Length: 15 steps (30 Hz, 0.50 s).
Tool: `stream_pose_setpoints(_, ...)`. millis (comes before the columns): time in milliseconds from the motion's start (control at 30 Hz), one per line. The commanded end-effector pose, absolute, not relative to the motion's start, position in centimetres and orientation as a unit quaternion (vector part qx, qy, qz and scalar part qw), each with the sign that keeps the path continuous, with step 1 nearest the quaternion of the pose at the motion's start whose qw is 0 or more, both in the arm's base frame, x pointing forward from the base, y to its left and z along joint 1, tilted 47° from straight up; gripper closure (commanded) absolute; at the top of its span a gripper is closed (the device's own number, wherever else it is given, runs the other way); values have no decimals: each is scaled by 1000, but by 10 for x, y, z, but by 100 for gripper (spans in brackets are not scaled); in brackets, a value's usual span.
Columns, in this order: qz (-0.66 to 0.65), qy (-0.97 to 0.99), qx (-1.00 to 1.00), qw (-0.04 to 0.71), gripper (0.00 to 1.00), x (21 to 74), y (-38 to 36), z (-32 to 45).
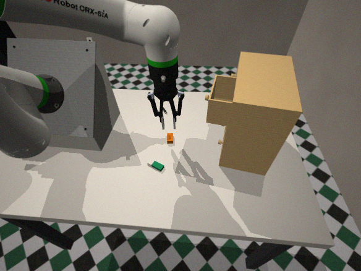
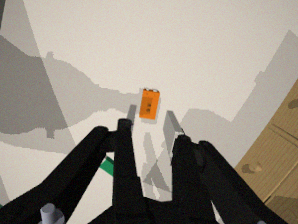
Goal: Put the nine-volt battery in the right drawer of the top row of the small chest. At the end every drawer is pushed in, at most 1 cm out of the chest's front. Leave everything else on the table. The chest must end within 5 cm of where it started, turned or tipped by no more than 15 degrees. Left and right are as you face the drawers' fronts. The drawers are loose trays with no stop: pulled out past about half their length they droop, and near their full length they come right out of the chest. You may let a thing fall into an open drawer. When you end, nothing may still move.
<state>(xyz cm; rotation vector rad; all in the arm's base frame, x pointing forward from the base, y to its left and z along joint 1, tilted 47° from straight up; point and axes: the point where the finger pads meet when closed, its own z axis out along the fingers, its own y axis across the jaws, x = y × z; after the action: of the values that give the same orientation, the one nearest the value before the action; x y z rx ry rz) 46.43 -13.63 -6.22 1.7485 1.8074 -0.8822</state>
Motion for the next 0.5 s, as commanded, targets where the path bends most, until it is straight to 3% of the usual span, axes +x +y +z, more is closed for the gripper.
stream_pose_setpoints(0,-322,659,638,236,74,464,-136,-62)
stream_pose_setpoints(467,-321,659,638,236,74,463,-148,-73)
